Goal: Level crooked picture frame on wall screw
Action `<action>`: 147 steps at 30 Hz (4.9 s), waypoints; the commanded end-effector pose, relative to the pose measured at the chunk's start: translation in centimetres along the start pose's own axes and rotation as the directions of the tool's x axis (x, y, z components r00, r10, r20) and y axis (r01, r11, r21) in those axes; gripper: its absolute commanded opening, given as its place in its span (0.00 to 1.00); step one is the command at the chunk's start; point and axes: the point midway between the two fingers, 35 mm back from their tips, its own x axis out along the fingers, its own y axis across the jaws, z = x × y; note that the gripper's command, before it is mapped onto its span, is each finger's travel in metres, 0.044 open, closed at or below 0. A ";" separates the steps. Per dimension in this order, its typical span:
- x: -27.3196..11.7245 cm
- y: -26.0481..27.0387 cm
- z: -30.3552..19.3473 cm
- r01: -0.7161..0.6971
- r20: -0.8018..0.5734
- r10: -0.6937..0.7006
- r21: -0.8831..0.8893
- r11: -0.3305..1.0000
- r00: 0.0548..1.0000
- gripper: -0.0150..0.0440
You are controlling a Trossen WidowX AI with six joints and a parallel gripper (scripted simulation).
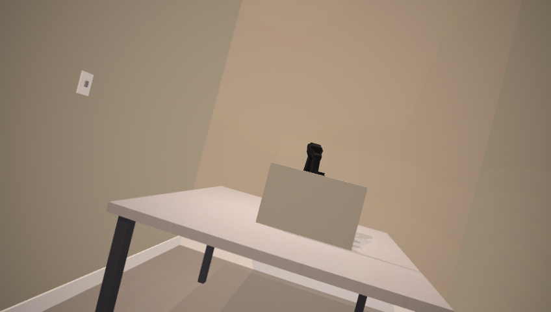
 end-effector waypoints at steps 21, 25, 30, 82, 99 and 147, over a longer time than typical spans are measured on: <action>0.1 0.0 -0.1 0.000 -0.004 0.000 -0.005 1.000 1.000 0.56; 0.1 0.0 -0.1 0.000 -0.004 0.000 -0.005 1.000 1.000 0.42; 0.1 0.0 -0.1 0.000 -0.004 0.000 -0.005 1.000 1.000 0.36; 0.1 1.3 0.0 0.000 -0.004 0.000 -0.005 1.000 1.000 0.25; 0.1 1.9 0.0 -0.001 -0.003 0.001 -0.005 1.000 1.000 0.25; 0.1 1.8 0.0 -0.001 -0.003 0.001 -0.005 1.000 1.000 0.25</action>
